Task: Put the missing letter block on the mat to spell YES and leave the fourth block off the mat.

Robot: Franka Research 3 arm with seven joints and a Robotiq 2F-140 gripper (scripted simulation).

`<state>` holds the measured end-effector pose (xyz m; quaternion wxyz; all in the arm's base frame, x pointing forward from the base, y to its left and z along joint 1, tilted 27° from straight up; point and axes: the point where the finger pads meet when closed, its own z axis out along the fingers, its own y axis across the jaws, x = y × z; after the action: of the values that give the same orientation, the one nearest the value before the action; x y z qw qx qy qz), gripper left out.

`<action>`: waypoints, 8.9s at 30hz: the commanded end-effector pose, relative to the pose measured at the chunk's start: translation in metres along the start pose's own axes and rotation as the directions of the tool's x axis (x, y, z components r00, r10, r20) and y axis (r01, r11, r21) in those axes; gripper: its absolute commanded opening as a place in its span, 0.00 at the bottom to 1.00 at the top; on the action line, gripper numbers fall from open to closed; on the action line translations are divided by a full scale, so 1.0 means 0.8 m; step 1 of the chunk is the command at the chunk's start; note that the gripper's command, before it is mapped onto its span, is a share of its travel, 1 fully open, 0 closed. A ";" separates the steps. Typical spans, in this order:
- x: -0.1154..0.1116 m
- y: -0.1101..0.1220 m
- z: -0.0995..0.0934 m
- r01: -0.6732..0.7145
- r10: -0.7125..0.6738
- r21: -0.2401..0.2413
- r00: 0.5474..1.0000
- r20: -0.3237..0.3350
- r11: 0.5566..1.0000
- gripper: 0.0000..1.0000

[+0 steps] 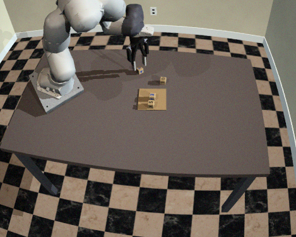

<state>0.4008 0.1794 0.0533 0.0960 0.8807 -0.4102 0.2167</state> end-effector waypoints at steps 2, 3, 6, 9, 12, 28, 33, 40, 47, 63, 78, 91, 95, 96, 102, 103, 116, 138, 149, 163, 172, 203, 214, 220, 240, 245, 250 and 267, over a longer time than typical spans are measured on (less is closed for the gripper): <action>0.001 -0.001 0.000 -0.006 0.006 0.002 1.000 0.000 1.000 0.40; 0.001 -0.001 0.000 -0.006 0.006 0.002 1.000 0.000 1.000 0.40; 0.001 -0.001 0.000 -0.006 0.006 0.002 1.000 0.000 1.000 0.40; 0.001 -0.001 0.000 -0.006 0.006 0.002 1.000 0.000 1.000 0.40; 0.001 -0.001 0.000 -0.006 0.006 0.002 1.000 0.000 1.000 0.40; 0.002 -0.002 0.000 -0.006 0.006 0.002 1.000 0.000 1.000 0.40; 0.003 -0.003 0.000 -0.006 0.006 0.002 1.000 0.000 1.000 0.40; 0.003 -0.003 0.000 -0.006 0.006 0.002 1.000 0.000 1.000 0.40; 0.003 -0.003 0.000 -0.006 0.006 0.002 1.000 0.000 1.000 0.40; 0.003 -0.003 0.000 -0.006 0.006 0.002 1.000 0.000 1.000 0.40; 0.003 -0.003 0.005 -0.006 0.006 0.002 1.000 0.000 1.000 0.40; 0.003 -0.003 0.035 -0.006 0.006 0.002 1.000 0.000 1.000 0.40; 0.003 -0.003 0.042 -0.006 0.006 0.002 1.000 0.000 1.000 0.40; 0.003 -0.003 0.043 -0.006 0.006 0.002 1.000 0.000 1.000 0.40; 0.003 -0.003 0.047 -0.006 0.006 0.002 1.000 0.000 1.000 0.40; 0.003 -0.003 0.047 -0.006 0.006 0.002 1.000 0.000 1.000 0.40; 0.003 -0.003 0.047 -0.006 0.006 0.002 1.000 0.000 1.000 0.40; 0.003 -0.003 0.047 -0.006 0.006 0.002 1.000 0.000 1.000 0.28; 0.003 -0.003 0.047 -0.006 0.006 0.002 1.000 0.000 1.000 0.28; 0.003 -0.003 0.047 -0.006 0.006 0.002 1.000 0.000 1.000 0.16; 0.003 -0.003 0.047 -0.006 0.006 0.002 1.000 0.000 1.000 0.16; 0.003 -0.003 -0.021 -0.006 0.006 0.002 1.000 0.000 1.000 0.16; 0.003 -0.003 -0.077 -0.006 0.006 0.002 1.000 0.000 1.000 0.16; 0.003 -0.003 -0.078 -0.006 0.006 0.002 1.000 0.000 1.000 0.16; 0.027 -0.003 -0.079 0.238 -0.238 0.002 0.971 -0.005 0.971 0.16; 0.030 -0.003 -0.079 0.274 -0.274 0.001 0.962 -0.006 0.962 0.16; 0.038 -0.003 -0.080 0.355 -0.355 0.001 0.935 -0.007 0.935 0.16; 0.058 -0.001 -0.081 0.541 -0.541 -0.002 0.841 -0.010 0.841 0.16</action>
<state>0.4070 0.1732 0.1301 0.1418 0.9489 -0.2048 0.1937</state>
